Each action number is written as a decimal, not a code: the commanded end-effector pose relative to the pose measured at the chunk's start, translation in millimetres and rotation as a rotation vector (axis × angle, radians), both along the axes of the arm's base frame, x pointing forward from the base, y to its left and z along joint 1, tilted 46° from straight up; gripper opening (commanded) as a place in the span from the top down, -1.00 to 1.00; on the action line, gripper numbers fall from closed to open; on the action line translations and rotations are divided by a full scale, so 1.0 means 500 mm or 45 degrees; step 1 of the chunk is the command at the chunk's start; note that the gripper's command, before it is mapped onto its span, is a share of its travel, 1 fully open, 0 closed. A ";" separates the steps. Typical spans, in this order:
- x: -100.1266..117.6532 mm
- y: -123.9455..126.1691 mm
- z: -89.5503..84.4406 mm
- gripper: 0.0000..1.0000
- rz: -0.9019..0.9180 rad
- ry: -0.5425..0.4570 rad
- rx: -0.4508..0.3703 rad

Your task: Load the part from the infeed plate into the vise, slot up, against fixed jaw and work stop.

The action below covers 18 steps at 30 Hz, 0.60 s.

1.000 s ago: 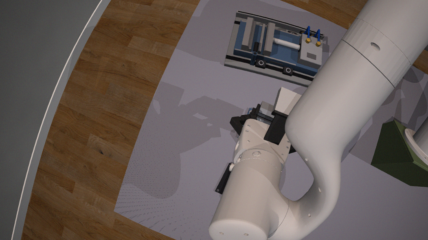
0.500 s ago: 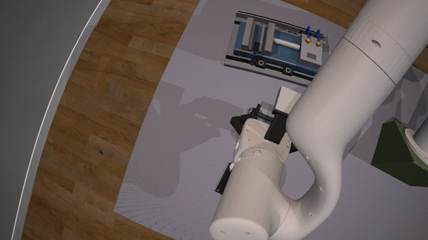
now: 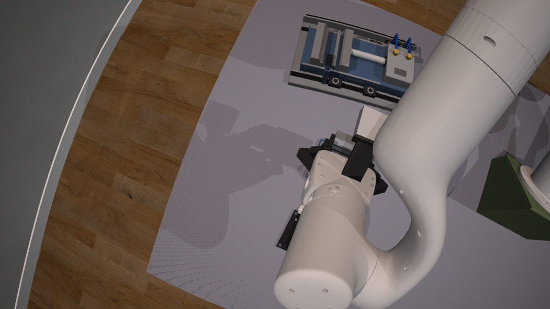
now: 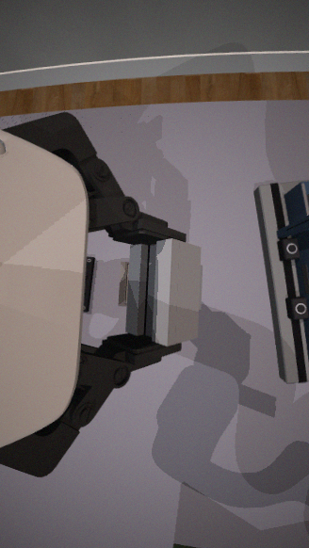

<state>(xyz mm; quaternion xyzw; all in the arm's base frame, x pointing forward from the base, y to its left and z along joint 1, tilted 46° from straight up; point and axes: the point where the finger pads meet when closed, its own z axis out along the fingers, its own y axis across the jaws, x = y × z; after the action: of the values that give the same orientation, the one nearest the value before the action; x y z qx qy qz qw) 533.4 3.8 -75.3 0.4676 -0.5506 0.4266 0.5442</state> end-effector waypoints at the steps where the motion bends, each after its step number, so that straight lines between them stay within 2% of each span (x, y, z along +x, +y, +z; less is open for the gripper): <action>1: 0.002 0.002 0.002 1.00 0.000 -0.010 0.036; 18: 0.002 0.001 0.005 1.00 -0.007 -0.046 0.213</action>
<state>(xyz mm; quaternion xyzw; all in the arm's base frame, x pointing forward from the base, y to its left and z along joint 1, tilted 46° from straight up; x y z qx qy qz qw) 533.3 3.6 -73.8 0.4949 -0.5858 0.3942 0.5065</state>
